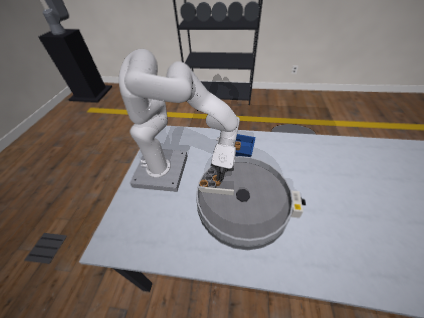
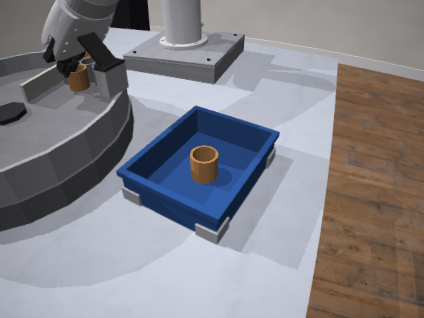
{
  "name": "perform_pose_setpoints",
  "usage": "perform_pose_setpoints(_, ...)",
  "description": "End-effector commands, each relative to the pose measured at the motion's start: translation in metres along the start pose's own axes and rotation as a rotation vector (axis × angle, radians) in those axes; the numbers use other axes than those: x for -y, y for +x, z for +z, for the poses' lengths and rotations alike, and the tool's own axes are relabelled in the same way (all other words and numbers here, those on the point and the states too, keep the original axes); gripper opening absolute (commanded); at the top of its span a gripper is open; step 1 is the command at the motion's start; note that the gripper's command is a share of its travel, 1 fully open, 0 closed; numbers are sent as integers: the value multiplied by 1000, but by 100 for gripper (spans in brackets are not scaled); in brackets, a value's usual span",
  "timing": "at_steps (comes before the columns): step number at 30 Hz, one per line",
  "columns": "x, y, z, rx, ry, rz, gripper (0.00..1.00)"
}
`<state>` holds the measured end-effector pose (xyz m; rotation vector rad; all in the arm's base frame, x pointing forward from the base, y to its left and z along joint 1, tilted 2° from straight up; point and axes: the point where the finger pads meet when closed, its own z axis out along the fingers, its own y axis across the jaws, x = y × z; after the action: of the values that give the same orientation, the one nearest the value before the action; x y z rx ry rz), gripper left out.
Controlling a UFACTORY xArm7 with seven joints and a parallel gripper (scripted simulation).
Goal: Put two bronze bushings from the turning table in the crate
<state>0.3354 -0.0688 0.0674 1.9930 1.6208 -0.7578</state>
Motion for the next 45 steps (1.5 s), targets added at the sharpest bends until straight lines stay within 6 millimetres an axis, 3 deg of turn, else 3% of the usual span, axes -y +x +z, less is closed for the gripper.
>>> perform_pose_setpoints(1,-1,0,-1,-1,-2,2,0)
perform_pose_setpoints(45,-1,-4,-5,-1,-2,2,0)
